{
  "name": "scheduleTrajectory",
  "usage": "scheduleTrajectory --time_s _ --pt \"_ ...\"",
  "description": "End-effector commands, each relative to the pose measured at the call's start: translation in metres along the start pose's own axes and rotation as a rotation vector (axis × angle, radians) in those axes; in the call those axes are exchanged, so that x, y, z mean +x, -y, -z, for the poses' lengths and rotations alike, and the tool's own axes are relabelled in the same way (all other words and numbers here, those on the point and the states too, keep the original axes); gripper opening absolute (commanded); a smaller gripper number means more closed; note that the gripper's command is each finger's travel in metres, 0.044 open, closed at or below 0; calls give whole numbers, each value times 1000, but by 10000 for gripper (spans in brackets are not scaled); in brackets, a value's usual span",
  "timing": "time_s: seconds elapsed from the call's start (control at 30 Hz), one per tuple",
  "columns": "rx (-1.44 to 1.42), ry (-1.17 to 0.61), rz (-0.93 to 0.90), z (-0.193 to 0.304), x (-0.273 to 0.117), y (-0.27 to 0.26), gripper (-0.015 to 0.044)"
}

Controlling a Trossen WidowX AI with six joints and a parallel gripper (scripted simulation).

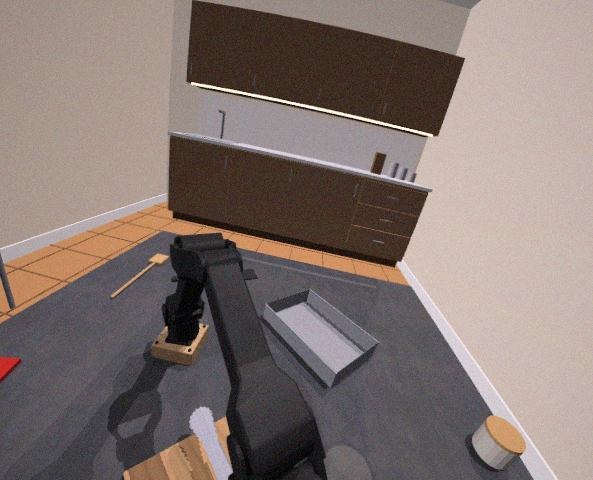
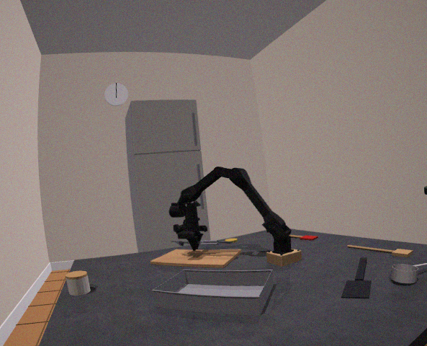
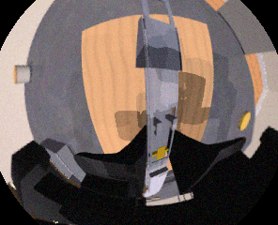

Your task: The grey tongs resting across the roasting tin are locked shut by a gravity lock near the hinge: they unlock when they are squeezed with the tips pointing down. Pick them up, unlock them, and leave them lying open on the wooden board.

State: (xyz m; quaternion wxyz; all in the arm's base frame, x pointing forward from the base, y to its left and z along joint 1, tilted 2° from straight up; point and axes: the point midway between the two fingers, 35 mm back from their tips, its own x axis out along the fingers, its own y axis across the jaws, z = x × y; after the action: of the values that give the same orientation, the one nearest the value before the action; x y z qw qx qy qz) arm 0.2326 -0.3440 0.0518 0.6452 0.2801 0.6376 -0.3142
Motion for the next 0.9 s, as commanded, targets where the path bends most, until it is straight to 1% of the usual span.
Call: scheduleTrajectory --time_s 0.0,0.33,0.37,0.5,0.57,0.63,0.73,0.87 --pt "0 0 0 0 0 0 165" --pt "0 0 0 0 0 0 427" --pt "0 0 0 0 0 0 440" --pt "0 0 0 -1 -2 -2 440" --pt "0 1 -1 -4 -10 -13 440" --pt "-1 1 -3 -9 -24 -32 440" --pt "-10 9 -7 -14 -55 -73 440" --pt "-6 4 -11 -8 -91 -121 440"
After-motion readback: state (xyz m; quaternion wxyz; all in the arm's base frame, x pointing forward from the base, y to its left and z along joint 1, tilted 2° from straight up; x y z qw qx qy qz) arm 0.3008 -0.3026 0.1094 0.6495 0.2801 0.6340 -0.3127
